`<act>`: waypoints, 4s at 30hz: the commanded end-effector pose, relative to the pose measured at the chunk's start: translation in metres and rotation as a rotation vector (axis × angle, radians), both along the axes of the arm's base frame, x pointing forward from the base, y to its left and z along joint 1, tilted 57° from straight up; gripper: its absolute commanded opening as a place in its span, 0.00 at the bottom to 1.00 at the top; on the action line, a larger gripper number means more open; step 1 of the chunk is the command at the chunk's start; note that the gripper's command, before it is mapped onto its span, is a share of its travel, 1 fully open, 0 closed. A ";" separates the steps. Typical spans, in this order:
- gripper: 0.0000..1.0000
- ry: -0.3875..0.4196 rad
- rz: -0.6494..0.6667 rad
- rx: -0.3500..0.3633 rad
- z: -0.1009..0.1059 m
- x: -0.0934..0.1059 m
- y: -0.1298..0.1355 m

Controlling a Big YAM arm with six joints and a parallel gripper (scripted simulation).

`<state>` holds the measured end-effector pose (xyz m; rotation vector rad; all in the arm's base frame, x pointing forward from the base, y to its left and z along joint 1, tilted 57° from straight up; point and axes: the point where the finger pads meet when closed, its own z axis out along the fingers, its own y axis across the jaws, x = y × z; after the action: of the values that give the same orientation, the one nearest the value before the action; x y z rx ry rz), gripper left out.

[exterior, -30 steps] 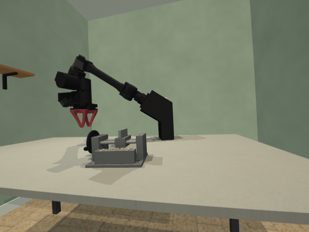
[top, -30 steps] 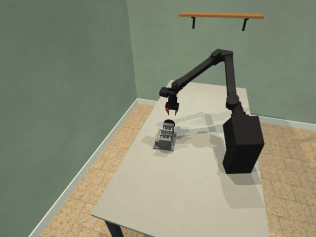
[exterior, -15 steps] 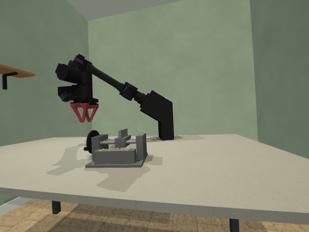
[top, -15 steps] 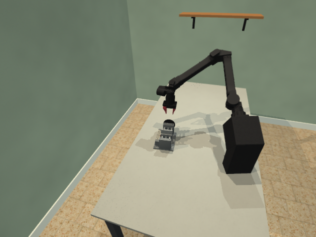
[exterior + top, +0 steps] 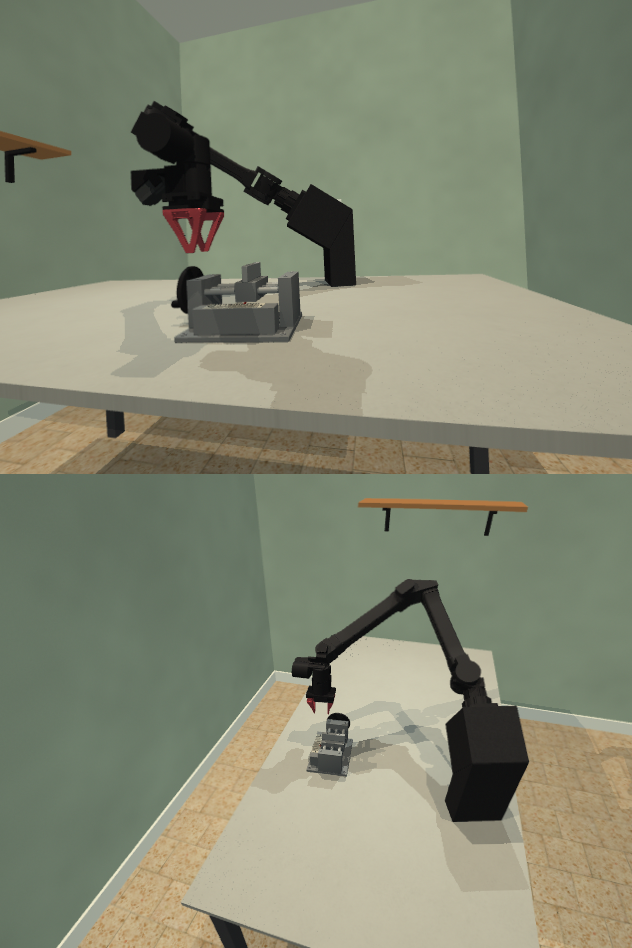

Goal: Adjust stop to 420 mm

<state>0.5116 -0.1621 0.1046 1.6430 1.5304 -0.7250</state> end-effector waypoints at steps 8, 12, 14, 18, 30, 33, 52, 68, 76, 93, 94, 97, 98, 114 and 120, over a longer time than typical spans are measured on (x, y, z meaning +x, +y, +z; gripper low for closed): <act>0.53 -0.025 -0.005 -0.001 0.004 0.005 0.003; 0.53 -0.031 -0.005 -0.002 0.007 0.005 0.003; 0.53 -0.031 -0.005 -0.002 0.007 0.005 0.003; 0.53 -0.031 -0.005 -0.002 0.007 0.005 0.003; 0.53 -0.031 -0.005 -0.002 0.007 0.005 0.003; 0.53 -0.031 -0.005 -0.002 0.007 0.005 0.003; 0.53 -0.031 -0.005 -0.002 0.007 0.005 0.003; 0.53 -0.031 -0.005 -0.002 0.007 0.005 0.003; 0.53 -0.031 -0.005 -0.002 0.007 0.005 0.003; 0.53 -0.032 -0.006 -0.002 0.008 0.004 0.002; 0.53 -0.034 -0.009 -0.002 0.012 0.000 -0.001; 0.53 -0.044 -0.012 -0.003 0.023 -0.009 -0.011; 0.53 -0.044 -0.012 -0.002 0.027 -0.015 -0.015; 0.53 -0.013 0.025 -0.001 0.060 -0.078 -0.038; 0.53 0.000 -0.013 -0.001 0.060 -0.088 -0.054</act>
<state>0.4294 -0.2077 0.1688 1.6482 1.5118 -0.7023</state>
